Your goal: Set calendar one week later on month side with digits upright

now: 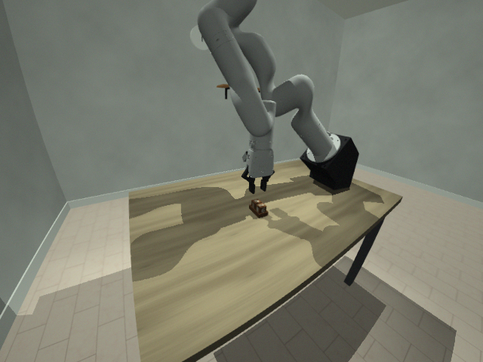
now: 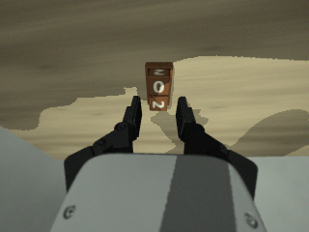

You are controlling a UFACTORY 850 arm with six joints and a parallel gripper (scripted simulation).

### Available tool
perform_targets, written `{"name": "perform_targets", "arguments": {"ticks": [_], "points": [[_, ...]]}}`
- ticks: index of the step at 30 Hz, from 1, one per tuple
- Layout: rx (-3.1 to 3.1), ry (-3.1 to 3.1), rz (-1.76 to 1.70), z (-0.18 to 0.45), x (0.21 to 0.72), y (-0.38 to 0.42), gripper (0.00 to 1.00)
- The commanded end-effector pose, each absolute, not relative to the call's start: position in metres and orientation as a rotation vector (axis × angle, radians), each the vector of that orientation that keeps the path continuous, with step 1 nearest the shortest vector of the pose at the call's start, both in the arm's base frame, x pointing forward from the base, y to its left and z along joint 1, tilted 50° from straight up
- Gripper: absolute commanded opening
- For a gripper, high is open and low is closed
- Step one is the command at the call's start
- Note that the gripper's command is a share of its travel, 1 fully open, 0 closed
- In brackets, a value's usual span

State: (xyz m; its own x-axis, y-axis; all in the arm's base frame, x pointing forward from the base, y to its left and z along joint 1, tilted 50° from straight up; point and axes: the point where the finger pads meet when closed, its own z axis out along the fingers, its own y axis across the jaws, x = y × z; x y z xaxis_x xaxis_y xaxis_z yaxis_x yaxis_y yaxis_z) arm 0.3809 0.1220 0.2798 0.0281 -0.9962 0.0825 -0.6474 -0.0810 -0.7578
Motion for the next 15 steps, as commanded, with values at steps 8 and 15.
{"name": "perform_targets", "arguments": {"ticks": [8, 15], "points": [[-1.781, 1.666, -0.857, 0.271, 0.392, 0.122, 0.49], [-1.781, 1.666, -0.857, 0.264, 0.400, 0.122, 0.49]]}}
